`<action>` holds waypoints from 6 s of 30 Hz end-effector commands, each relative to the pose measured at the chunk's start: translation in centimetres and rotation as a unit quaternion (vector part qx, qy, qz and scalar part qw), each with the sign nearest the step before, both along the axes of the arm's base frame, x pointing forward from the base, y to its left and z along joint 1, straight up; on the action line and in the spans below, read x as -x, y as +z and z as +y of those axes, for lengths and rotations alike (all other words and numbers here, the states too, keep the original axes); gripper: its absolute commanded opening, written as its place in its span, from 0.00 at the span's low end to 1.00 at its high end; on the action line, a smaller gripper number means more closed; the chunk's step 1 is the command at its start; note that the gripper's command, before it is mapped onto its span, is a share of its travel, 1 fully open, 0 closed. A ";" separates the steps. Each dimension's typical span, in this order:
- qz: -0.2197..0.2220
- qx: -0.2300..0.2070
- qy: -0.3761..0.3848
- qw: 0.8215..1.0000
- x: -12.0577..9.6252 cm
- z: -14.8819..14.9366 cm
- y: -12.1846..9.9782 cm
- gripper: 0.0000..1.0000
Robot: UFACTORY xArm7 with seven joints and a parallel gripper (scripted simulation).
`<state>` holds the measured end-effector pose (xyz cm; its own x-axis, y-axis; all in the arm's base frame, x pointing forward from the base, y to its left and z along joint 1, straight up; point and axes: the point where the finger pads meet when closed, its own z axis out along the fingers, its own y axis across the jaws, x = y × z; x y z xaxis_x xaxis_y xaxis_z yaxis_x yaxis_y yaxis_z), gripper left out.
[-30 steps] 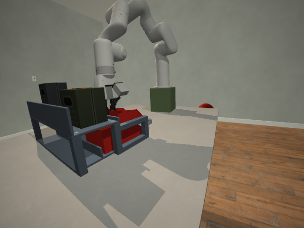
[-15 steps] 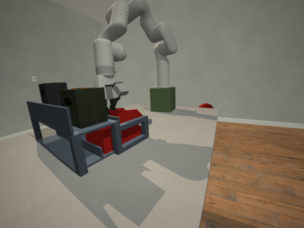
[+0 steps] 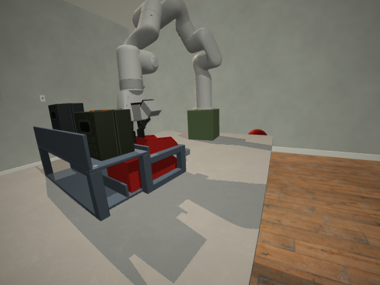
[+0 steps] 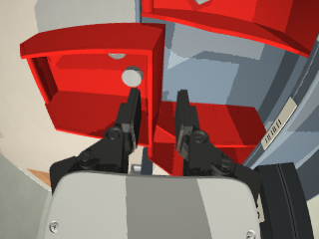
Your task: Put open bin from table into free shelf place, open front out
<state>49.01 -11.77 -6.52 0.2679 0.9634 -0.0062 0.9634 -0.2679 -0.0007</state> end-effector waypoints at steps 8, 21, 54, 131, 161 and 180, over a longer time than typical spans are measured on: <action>-0.003 0.001 0.000 1.000 -0.2 0.0 2.1 0.33; -0.003 0.001 0.000 1.000 -0.2 0.0 6.6 0.33; -0.003 0.001 0.000 1.000 4.5 1.3 5.4 0.33; -0.002 0.001 0.000 1.000 16.5 4.7 2.6 0.33; -0.002 0.001 0.000 1.000 15.9 4.5 2.8 0.33; -0.002 0.001 0.000 1.000 15.9 4.5 2.8 1.00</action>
<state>33.01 -7.23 -3.81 0.2680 0.9634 -0.0059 0.9634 -0.2680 0.0011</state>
